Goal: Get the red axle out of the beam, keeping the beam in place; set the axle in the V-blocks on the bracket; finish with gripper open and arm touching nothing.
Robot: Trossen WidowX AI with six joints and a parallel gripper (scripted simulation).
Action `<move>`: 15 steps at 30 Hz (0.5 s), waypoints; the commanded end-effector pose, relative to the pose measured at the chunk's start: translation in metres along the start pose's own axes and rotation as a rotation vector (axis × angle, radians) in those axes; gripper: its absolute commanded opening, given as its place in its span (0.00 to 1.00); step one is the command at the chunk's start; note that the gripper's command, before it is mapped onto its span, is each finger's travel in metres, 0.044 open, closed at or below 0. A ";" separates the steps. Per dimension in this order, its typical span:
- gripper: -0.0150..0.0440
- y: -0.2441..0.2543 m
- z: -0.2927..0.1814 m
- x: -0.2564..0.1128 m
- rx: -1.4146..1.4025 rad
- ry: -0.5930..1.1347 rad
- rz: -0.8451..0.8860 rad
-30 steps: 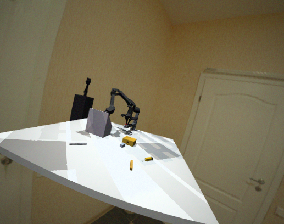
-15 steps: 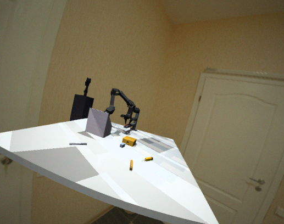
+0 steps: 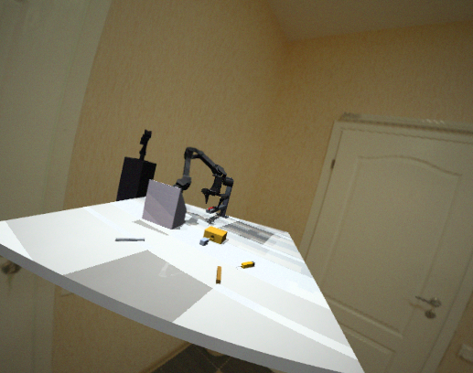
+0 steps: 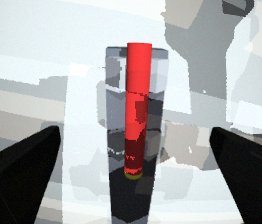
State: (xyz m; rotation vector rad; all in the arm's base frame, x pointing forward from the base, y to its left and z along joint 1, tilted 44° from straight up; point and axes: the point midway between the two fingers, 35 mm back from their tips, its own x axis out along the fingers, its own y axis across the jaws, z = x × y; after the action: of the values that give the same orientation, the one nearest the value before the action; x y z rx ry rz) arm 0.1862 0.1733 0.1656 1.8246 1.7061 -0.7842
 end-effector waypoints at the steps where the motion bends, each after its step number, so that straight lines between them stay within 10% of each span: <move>1: 1.00 0.000 -0.001 -0.009 -0.006 0.006 0.000; 15: 1.00 0.000 0.000 -0.004 0.000 0.000 0.000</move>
State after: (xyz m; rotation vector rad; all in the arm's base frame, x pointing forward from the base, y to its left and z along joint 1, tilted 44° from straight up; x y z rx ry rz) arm 0.1860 0.1706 0.1689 1.8223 1.7074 -0.7787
